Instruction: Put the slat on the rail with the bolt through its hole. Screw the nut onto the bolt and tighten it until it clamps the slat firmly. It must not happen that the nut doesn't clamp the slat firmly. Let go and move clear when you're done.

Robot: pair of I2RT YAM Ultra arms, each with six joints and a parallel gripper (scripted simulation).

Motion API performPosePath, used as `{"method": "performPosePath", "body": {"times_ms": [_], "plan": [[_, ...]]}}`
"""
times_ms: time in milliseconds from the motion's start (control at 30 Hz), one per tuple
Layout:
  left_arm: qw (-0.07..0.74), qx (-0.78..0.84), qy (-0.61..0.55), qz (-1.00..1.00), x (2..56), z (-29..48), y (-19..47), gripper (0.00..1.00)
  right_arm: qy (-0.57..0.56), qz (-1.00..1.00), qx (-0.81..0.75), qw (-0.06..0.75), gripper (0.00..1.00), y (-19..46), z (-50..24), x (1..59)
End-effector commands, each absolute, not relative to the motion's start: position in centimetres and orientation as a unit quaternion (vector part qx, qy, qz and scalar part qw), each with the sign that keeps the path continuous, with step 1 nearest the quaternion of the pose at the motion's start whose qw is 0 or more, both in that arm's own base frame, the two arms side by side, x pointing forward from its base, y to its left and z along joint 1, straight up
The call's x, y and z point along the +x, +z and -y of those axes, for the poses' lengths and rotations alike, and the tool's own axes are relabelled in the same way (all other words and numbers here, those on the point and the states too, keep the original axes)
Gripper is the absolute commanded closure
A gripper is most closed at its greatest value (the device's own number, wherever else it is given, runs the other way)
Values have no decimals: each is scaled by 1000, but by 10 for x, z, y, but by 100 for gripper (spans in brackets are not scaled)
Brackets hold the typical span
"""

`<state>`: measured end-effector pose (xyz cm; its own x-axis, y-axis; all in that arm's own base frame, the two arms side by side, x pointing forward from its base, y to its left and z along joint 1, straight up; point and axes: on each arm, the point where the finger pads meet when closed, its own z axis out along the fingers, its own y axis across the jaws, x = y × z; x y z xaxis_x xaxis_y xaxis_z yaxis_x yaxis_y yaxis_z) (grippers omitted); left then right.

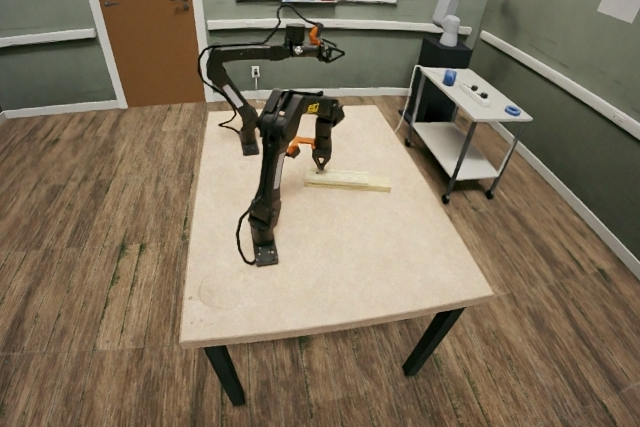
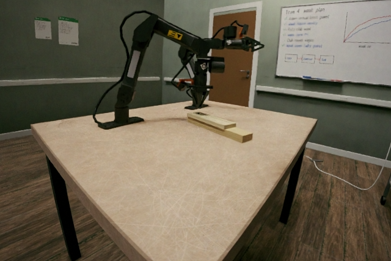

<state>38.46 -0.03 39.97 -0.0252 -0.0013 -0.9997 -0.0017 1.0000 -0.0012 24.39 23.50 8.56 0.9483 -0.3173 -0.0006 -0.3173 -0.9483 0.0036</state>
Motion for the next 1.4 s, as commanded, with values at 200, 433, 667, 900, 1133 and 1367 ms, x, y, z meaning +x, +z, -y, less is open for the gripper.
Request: {"method": "performPosePath", "body": {"times_ms": [200, 433, 667, 900, 1133, 1367], "plan": [[711, 0, 0, -703, 381, -1, 412, 0, 3, 160, 987, -4, 88, 93, -238, 248], [711, 0, 0, -703, 381, -1, 412, 0, 0, 155, 988, 0, 88, 92, -241, 244], [711, 0, 0, -703, 381, -1, 412, 0, -3, 147, 989, 5, 88, 90, -244, 236], [711, 0, 0, -703, 381, -1, 412, 0, -1, 141, 990, 1, 88, 93, -250, 230], [711, 0, 0, -703, 381, -1, 412, 0, -1, 144, 990, 1, 88, 93, -249, 231], [711, 0, 0, -703, 381, -1, 412, 0, 3, 141, 990, -5, 88, 93, -251, 234]]}}
